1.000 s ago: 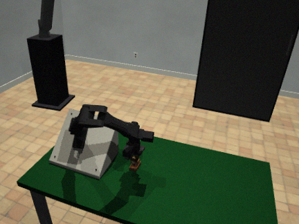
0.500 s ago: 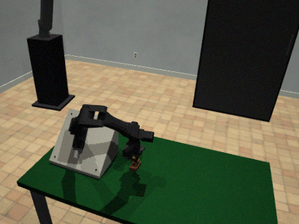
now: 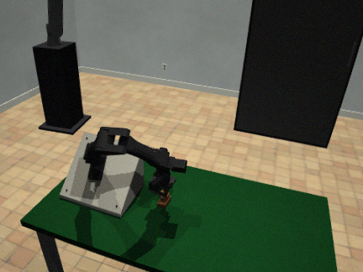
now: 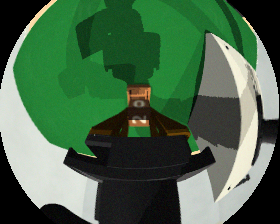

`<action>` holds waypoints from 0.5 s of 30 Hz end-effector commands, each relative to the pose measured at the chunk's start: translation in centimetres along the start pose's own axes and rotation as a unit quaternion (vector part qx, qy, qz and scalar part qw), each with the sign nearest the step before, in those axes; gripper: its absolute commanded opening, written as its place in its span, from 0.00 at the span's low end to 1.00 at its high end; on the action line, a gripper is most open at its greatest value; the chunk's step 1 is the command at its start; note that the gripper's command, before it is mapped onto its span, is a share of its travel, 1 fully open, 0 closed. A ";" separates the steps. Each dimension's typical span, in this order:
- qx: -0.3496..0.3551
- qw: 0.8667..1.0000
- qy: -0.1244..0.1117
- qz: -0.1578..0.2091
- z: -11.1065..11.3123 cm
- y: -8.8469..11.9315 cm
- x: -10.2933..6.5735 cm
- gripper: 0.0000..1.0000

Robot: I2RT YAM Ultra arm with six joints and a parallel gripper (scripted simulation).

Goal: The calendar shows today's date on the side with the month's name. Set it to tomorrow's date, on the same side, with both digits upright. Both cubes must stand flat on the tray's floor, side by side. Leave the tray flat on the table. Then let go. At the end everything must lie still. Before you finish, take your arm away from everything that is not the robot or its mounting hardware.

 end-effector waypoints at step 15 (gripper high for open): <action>-0.002 1.000 -0.006 -0.003 0.2 -0.2 -0.3 0.26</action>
Point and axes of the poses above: the point where the finger pads meet when closed, its own x axis out along the fingers, its own z axis across the jaws, y = z × x, the point moved 8 cm from there along -x, back along the fingers, and after that the axes turned 12 degrees about x, right-handed, at the moved point
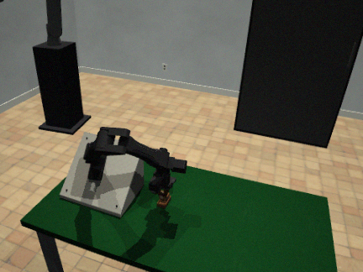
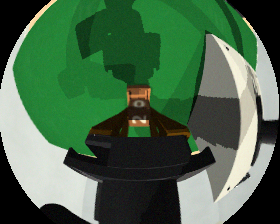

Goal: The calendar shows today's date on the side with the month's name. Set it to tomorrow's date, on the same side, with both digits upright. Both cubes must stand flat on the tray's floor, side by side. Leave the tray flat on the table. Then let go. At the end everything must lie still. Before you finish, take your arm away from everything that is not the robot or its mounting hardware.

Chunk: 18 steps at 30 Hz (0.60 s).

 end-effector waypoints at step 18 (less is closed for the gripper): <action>0.001 1.000 -0.007 -0.002 0.2 -0.1 -0.4 0.26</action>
Point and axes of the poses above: the point where the finger pads meet when closed, its own x axis out along the fingers, its own z axis across the jaws, y = z × x, the point moved 8 cm from there along -x, back along the fingers, and after that the axes turned 12 degrees about x, right-handed, at the moved point
